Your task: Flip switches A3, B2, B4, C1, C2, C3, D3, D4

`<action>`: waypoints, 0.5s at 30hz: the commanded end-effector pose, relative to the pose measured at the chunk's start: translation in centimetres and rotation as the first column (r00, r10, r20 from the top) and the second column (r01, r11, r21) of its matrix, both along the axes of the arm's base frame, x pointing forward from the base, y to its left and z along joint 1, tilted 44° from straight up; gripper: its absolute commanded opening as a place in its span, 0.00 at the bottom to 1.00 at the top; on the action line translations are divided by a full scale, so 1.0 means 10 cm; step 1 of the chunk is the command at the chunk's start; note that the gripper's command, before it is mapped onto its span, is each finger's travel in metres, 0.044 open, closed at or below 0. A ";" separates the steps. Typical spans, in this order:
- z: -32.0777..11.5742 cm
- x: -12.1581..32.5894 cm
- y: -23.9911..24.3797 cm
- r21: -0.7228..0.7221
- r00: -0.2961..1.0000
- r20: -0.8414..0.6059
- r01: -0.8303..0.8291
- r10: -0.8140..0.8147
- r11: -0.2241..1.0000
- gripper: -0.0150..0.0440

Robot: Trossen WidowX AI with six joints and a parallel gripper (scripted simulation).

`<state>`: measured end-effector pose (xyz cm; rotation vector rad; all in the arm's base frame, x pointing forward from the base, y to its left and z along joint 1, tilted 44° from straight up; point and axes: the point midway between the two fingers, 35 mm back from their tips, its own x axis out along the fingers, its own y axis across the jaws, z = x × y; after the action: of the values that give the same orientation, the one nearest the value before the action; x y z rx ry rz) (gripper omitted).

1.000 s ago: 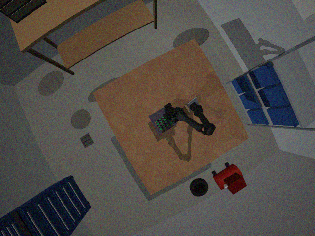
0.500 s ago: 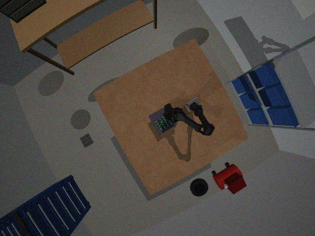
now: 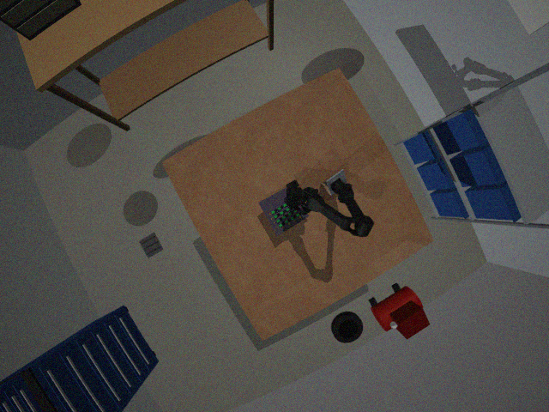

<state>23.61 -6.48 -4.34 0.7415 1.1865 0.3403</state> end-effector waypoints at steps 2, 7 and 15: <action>0.00 0.01 0.01 0.005 1.000 0.001 0.004 -0.004 1.000 0.25; -0.01 0.01 0.01 0.005 1.000 0.001 0.004 -0.004 1.000 0.25; -0.01 0.01 0.02 0.005 1.000 0.001 0.004 -0.004 1.000 0.25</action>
<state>23.65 -6.36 -4.48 0.7422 1.1871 0.3401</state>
